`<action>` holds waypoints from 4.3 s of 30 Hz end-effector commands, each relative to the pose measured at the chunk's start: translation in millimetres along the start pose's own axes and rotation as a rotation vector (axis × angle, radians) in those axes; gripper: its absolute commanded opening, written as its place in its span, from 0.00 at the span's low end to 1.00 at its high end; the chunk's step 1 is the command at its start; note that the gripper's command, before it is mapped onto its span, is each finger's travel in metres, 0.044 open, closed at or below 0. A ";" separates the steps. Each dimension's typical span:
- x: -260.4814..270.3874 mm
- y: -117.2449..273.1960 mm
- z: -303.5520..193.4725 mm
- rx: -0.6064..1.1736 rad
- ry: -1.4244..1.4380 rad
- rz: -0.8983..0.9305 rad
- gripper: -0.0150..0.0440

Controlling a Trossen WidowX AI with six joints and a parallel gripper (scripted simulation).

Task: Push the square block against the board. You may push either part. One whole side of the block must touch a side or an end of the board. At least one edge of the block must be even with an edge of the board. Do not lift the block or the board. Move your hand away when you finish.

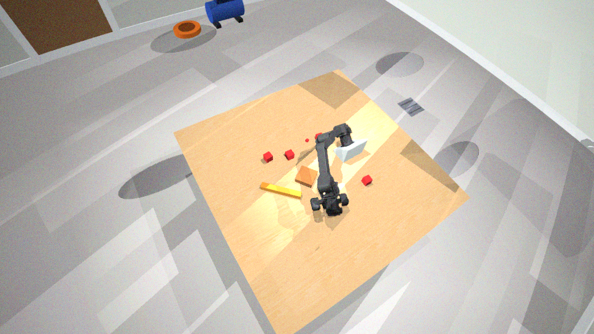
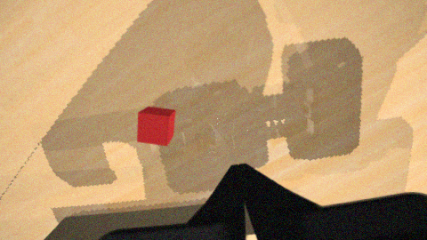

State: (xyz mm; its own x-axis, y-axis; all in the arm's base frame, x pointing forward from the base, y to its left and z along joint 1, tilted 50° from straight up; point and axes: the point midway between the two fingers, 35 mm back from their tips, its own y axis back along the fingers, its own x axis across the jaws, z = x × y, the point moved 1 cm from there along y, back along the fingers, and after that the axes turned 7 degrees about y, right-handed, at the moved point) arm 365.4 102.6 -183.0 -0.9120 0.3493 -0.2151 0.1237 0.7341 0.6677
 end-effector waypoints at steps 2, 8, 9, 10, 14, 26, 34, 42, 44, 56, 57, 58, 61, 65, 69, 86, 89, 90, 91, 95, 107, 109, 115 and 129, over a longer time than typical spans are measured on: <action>1.7 -7.9 -0.4 0.006 0.008 -0.005 0.25; 1.6 -7.6 -3.5 0.006 0.008 -0.005 0.25; 1.6 -7.6 -4.1 0.006 0.008 -0.005 0.25; 1.5 -7.5 -4.8 0.006 0.008 -0.005 0.25; 1.5 -7.4 -7.3 0.006 0.008 -0.005 0.25; 1.5 -7.0 -15.0 0.006 0.008 -0.005 0.25; 1.7 -6.8 -20.3 0.007 0.008 -0.005 0.25; 2.0 -6.6 -25.7 0.007 0.009 -0.005 0.25; 2.0 -6.6 -27.0 0.007 0.009 -0.005 0.25; 2.6 -6.5 -35.1 0.007 0.009 -0.005 0.25; 2.7 -6.4 -35.8 0.007 0.009 -0.005 0.25; 2.8 -6.4 -36.5 0.007 0.009 -0.005 0.25; 3.0 -6.4 -38.6 0.008 0.009 -0.005 0.25; 3.2 -6.4 -41.3 0.008 0.009 -0.005 0.25; 3.6 -6.3 -44.0 0.008 0.009 -0.005 0.25; 5.2 -6.2 -55.7 0.008 0.009 -0.005 0.25; 5.6 -6.2 -57.8 0.009 0.010 -0.005 0.25; 5.7 -6.2 -58.5 0.009 0.010 -0.005 0.25; 5.8 -6.2 -59.2 0.009 0.010 -0.005 0.25; 6.3 -6.2 -61.9 0.009 0.010 -0.004 0.25; 8.1 -6.2 -70.2 0.009 0.010 -0.004 0.25; 8.4 -6.1 -71.6 0.009 0.010 -0.004 0.25; 9.4 -6.1 -75.7 0.009 0.010 -0.004 0.25; 12.0 -6.1 -85.4 0.010 0.010 -0.004 0.25</action>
State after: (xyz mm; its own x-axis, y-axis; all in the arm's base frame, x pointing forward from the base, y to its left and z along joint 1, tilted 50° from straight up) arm 325.8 58.5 -129.8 -0.9130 0.3419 -0.2227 0.1111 0.7335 0.6706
